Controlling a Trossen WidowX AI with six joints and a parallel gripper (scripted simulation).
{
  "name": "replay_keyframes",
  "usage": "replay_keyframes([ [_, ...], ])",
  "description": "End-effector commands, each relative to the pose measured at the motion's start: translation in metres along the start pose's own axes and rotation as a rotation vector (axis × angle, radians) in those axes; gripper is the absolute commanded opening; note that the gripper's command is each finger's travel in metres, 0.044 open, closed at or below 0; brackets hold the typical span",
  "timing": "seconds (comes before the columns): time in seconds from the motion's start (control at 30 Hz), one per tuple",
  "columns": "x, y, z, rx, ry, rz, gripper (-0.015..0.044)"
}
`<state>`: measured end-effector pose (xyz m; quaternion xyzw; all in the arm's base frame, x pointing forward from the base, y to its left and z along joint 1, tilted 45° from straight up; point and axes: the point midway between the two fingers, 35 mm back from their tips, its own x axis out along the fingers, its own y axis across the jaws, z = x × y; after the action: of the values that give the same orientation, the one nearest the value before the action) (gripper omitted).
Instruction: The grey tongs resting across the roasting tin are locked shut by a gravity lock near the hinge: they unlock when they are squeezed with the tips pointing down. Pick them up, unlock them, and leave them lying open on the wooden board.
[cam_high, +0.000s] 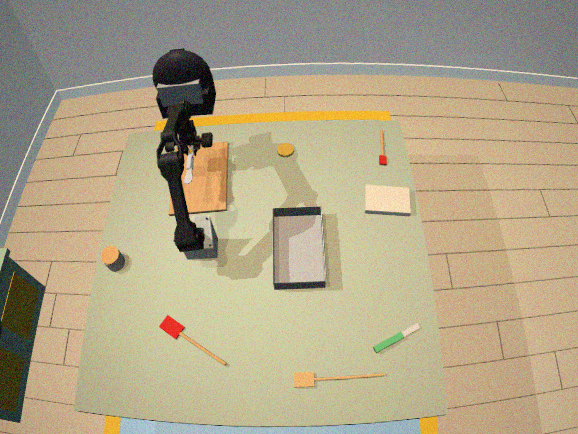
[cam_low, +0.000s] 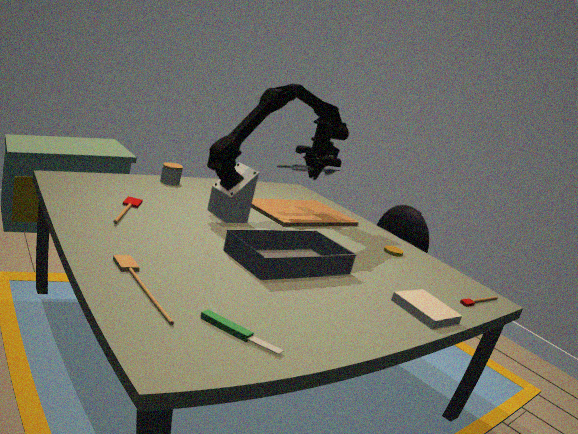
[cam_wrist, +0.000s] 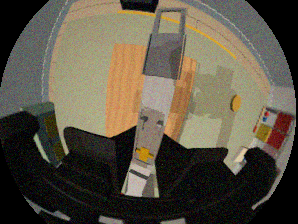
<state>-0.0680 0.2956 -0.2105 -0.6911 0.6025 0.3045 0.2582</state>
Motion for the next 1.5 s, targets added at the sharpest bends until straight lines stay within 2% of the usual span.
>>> replay_keyframes([
  [0.0, 0.010, 0.000, -0.001, -0.001, 0.007, 0.003, -0.0150],
  [1.47, 0.081, 0.001, -0.004, -0.001, 0.007, 0.003, -0.0150],
])
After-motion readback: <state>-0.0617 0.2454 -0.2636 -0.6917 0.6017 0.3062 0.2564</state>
